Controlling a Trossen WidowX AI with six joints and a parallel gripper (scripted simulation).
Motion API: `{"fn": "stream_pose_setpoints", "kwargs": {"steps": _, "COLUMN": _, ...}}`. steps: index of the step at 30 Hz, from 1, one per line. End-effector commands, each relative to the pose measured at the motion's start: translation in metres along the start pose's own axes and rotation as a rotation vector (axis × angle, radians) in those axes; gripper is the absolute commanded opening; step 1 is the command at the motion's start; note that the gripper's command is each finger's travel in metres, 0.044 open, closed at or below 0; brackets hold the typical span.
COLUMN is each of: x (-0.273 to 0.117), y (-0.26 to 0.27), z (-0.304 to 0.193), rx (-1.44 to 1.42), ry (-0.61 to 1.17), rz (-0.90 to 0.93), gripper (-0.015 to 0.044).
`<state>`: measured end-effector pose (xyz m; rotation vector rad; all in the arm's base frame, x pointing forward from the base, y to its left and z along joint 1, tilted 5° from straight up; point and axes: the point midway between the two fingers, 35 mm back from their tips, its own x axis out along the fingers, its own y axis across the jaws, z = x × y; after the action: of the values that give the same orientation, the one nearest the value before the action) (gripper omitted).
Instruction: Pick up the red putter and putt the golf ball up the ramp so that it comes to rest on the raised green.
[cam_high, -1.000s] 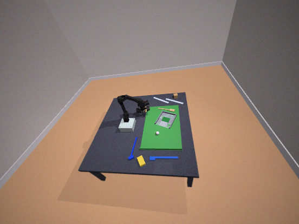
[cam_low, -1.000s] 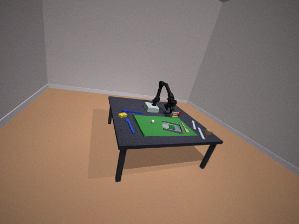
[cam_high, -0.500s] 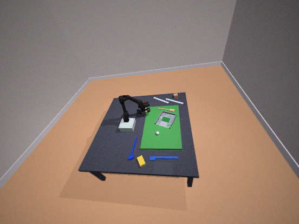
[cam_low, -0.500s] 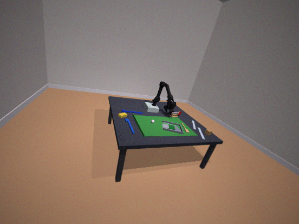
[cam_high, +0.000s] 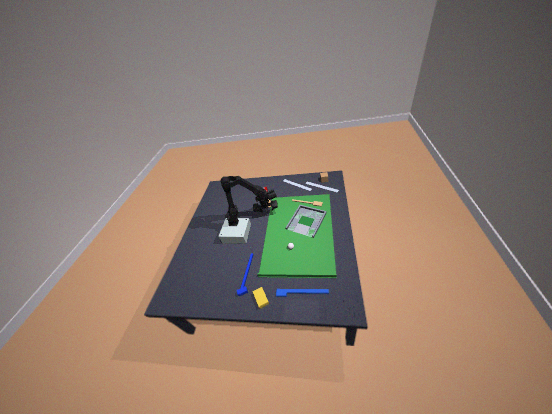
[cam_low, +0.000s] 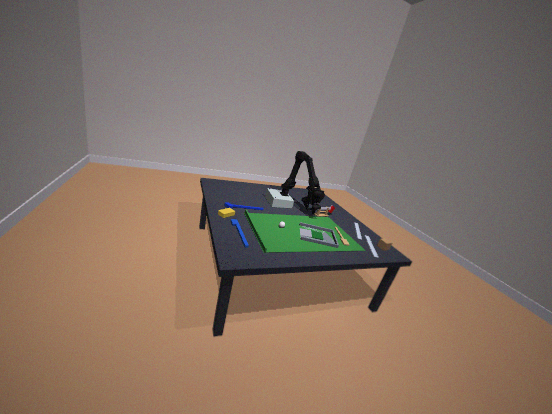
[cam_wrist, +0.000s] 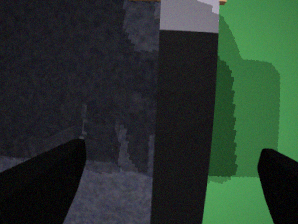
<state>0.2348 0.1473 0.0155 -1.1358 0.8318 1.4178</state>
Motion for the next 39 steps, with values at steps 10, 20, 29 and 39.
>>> {"fn": "stream_pose_setpoints", "kwargs": {"steps": 10, "x": -0.001, "y": 0.000, "z": 0.000, "rx": 0.000, "ry": 0.000, "rz": -0.001, "gripper": 0.0046}}
{"fn": "stream_pose_setpoints", "kwargs": {"steps": 20, "x": -0.010, "y": -0.002, "z": 0.003, "rx": 0.000, "ry": 0.000, "rz": -0.001, "gripper": 0.0000}}
{"fn": "stream_pose_setpoints", "kwargs": {"steps": 29, "x": -0.066, "y": -0.005, "z": 0.019, "rx": 0.000, "ry": 0.000, "rz": -0.001, "gripper": 0.0000}}
{"fn": "stream_pose_setpoints", "kwargs": {"steps": 39, "x": -0.090, "y": -0.003, "z": 0.020, "rx": 0.027, "ry": 0.013, "rz": -0.002, "gripper": 0.0000}}
